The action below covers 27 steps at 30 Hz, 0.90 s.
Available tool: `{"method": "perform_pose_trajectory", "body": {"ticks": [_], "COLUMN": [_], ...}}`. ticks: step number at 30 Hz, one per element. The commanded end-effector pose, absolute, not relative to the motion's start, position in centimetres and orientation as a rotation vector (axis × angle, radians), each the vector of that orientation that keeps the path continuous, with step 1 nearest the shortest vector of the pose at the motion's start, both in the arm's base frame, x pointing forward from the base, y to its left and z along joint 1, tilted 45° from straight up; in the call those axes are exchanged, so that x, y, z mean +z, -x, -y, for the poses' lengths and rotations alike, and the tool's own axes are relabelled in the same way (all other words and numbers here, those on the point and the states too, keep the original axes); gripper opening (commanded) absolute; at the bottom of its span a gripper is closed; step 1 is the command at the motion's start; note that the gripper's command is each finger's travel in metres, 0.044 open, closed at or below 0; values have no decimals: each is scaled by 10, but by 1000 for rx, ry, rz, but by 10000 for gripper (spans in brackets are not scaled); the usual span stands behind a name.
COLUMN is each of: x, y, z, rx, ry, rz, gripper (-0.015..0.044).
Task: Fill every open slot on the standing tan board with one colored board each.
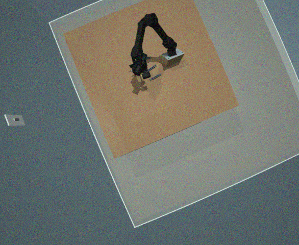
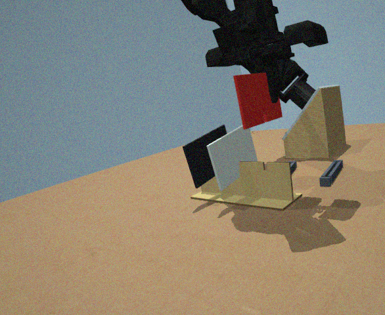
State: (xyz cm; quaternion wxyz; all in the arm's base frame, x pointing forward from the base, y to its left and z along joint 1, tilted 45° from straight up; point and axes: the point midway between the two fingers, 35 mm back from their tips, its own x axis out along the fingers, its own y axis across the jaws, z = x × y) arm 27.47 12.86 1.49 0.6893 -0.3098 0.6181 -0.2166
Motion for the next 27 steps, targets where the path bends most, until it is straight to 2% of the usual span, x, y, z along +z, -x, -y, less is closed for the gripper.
{"method": "perform_pose_trajectory", "body": {"ticks": [1,27], "x": [17,-12], "y": [-282,-288], "z": [-126,-97], "rx": [-489,-490], "ry": [698,698], "rz": [-1380,-1379], "gripper": [0,0]}}
